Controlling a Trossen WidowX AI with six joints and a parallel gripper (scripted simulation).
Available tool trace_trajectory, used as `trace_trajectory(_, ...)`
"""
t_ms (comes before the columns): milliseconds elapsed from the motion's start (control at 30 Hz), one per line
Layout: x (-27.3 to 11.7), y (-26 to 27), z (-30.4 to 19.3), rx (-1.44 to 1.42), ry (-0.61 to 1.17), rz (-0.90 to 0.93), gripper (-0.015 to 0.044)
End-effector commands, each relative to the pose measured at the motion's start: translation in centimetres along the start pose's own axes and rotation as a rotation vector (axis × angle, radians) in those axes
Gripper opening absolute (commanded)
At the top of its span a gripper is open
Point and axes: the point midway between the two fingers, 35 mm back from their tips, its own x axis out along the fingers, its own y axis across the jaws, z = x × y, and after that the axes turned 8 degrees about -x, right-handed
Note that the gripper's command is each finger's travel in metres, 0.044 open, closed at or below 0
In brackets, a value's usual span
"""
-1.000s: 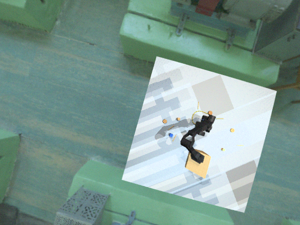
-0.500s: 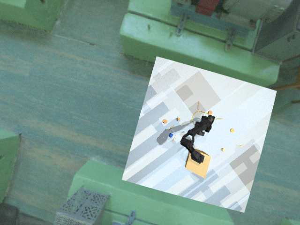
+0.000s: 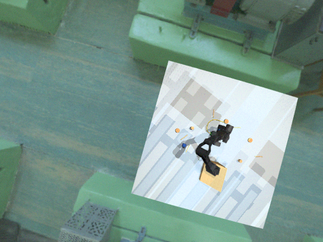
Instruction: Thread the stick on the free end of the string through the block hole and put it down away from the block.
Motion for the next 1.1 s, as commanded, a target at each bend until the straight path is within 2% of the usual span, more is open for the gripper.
trace_trajectory(0,0.0,-0.1,0.0,-0.003,-0.016,-0.003,0.0)
trace_trajectory(1067,-0.3,0.5,-4.3,0.04,-0.01,-0.014,0.0)
